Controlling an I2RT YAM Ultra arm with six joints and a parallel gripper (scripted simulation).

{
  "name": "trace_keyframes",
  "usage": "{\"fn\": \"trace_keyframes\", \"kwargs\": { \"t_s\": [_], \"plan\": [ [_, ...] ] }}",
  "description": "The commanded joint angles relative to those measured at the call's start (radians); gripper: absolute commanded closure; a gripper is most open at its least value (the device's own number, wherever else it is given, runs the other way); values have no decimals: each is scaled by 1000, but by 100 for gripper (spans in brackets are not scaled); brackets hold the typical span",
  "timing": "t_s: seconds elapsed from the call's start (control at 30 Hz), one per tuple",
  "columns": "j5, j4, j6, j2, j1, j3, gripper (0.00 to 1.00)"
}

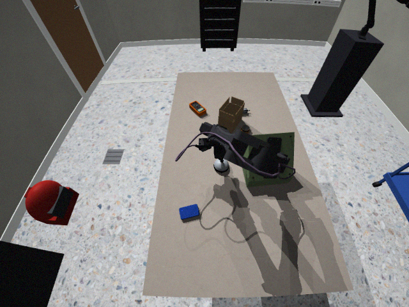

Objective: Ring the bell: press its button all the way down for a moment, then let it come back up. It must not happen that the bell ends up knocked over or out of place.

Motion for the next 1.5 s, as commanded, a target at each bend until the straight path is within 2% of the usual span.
{"fn": "trace_keyframes", "kwargs": {
  "t_s": [0.0,0.47,1.47],
  "plan": [
    [-15,32,9,-8,-11,-17,100],
    [-20,56,23,17,8,-26,100],
    [-22,66,29,14,10,-29,100]
  ]
}}
